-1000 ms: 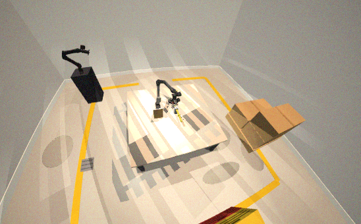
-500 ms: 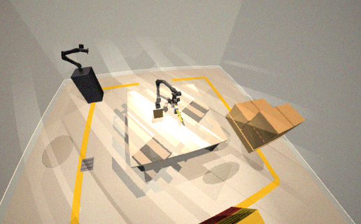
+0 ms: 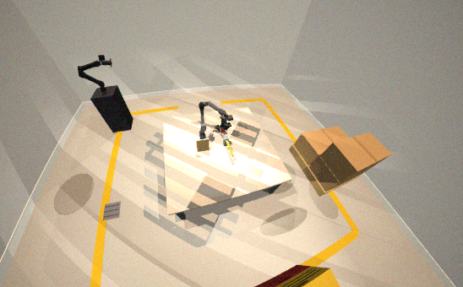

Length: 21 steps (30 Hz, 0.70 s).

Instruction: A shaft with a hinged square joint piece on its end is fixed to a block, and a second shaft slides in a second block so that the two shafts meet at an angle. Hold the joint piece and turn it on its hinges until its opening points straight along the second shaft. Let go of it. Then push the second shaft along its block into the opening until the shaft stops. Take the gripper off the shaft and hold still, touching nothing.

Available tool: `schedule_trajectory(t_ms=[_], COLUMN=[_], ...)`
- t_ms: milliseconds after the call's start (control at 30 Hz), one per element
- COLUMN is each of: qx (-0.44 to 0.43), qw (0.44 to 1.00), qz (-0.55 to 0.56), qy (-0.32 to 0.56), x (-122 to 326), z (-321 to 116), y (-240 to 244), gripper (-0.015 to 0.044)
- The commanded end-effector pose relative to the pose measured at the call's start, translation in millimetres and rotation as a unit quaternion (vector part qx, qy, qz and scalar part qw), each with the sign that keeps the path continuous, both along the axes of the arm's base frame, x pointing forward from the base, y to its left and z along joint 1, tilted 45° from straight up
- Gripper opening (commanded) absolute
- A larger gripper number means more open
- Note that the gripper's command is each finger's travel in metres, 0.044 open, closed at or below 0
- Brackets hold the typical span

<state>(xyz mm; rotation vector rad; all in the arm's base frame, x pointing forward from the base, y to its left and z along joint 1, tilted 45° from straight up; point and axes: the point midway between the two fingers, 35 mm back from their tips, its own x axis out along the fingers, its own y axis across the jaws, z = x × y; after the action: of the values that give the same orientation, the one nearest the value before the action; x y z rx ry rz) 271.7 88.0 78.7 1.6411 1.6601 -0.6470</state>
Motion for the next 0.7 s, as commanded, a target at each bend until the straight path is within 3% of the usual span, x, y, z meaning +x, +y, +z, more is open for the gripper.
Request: schedule_trajectory(t_ms=[0, 667], qx=[-0.004, -0.003], qw=[0.998, 0.916], qz=[0.053, 0.306], qy=[-0.044, -0.260], x=[2.8, 1.4], z=[8.3, 47.6], y=[-9.2, -53.2], gripper=[0.0440, 0.0440])
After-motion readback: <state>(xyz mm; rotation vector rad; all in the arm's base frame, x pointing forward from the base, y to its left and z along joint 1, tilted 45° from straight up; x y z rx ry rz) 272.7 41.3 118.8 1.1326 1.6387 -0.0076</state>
